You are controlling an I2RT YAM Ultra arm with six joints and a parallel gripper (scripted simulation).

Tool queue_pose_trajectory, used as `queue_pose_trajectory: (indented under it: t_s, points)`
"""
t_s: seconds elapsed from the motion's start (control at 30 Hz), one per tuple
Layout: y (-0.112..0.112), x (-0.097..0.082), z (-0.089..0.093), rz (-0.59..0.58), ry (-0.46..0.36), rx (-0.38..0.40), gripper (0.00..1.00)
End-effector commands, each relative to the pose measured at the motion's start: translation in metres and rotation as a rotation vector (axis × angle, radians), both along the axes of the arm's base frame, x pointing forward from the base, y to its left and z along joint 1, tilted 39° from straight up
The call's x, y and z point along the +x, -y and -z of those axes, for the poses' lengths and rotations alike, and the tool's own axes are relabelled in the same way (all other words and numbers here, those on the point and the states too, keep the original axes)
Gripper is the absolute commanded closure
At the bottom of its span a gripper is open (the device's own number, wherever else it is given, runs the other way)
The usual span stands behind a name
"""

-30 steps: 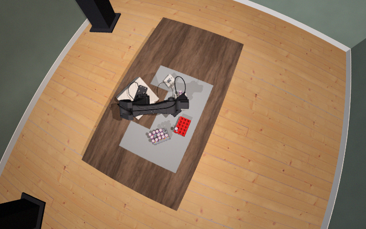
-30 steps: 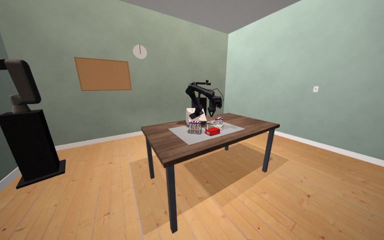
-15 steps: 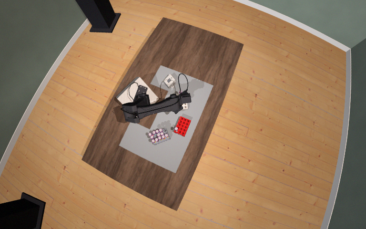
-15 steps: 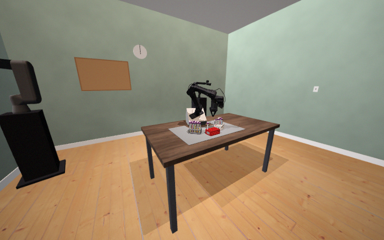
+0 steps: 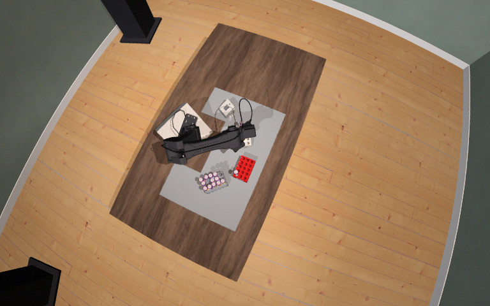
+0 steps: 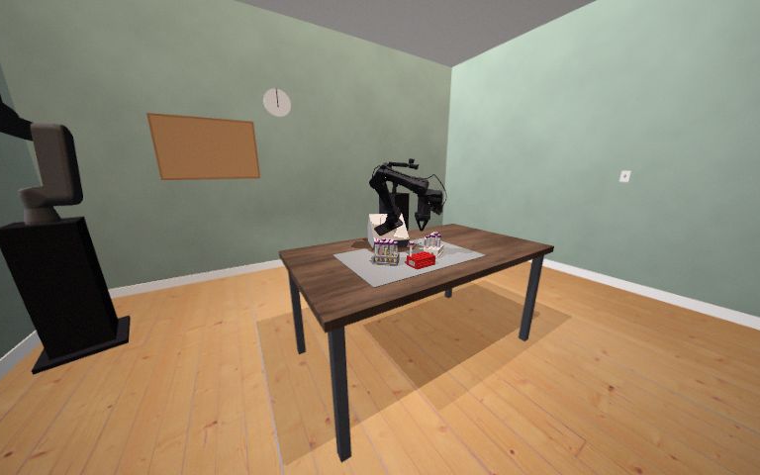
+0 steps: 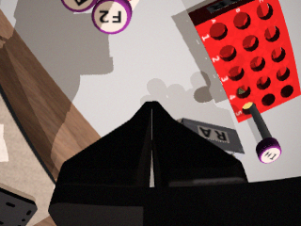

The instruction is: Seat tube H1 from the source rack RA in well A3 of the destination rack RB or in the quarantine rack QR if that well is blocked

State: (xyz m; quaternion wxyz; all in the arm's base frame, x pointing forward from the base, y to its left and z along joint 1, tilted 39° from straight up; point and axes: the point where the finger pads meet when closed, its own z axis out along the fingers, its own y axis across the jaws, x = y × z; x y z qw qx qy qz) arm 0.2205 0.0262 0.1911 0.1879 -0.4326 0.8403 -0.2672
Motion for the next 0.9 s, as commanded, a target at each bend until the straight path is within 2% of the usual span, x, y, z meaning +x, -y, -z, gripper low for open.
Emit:
queue_pose_trajectory:
  t_s: [0.0, 0.33, 0.37, 0.4, 0.87]
  points:
    - [-0.005, 0.003, -0.017, -0.006, 0.059, 0.038, 1.00]
    - [-0.005, 0.003, -0.017, -0.006, 0.059, 0.038, 1.00]
    - [-0.009, 0.004, -0.009, -0.005, 0.023, 0.009, 1.00]
    - [-0.013, 0.003, -0.007, -0.005, 0.021, 0.007, 1.00]
    - [-0.061, 0.006, 0.008, -0.007, 0.030, 0.016, 1.00]
